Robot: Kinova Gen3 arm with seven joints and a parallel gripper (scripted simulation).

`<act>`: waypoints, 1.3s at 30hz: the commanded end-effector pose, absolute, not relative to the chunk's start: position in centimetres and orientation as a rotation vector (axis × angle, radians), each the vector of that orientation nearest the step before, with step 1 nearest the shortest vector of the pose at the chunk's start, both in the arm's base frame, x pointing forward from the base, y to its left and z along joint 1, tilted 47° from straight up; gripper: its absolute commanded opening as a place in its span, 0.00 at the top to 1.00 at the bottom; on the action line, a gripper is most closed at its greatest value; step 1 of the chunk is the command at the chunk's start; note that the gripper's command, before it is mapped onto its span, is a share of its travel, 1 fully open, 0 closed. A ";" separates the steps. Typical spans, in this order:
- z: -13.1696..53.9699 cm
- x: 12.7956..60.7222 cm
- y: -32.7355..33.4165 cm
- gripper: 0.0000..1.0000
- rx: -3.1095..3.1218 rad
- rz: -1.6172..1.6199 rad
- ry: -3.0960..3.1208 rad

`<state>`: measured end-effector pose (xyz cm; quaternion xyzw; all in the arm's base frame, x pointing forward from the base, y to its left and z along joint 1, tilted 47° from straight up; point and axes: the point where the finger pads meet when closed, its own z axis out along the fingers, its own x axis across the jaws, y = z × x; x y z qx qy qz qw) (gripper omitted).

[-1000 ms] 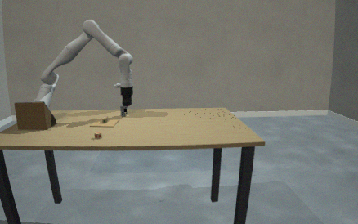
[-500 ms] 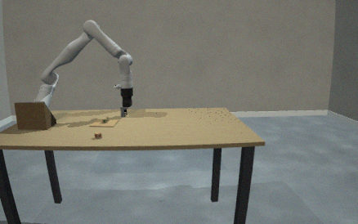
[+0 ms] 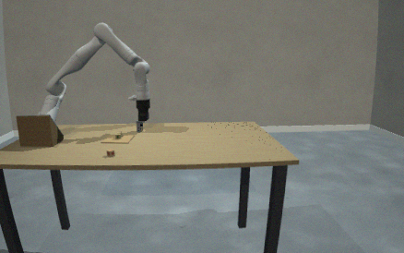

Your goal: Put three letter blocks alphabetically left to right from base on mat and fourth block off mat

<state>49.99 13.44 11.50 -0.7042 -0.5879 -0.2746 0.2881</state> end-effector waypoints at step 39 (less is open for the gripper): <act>11.4 50.1 13.4 0.51 -1.893 -0.730 -1.553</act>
